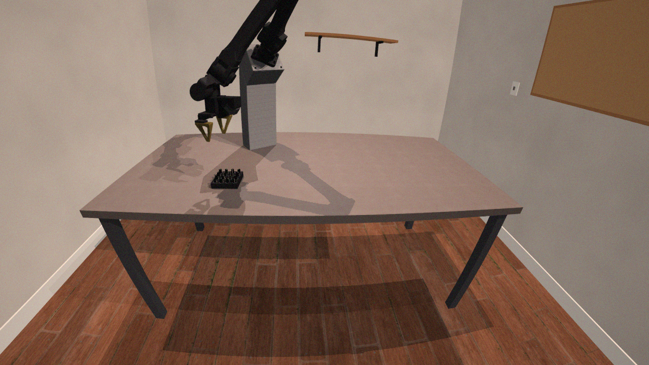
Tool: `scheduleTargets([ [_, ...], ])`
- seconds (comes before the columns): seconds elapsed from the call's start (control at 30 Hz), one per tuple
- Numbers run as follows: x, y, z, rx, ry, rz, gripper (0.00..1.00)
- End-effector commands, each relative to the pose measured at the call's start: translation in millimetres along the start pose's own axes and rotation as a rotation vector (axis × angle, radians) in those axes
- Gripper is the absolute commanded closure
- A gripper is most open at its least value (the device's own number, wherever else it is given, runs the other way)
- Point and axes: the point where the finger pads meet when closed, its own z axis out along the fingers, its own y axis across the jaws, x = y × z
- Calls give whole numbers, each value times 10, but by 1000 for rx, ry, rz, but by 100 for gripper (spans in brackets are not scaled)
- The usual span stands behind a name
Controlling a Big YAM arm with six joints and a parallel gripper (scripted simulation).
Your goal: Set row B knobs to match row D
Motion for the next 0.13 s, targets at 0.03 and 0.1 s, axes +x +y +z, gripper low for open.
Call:
scheduleTargets([
  [0.03,16,45,18,-10,-2,-3,0],
  [0.1,16,45,18,-10,-2,-3,0],
])
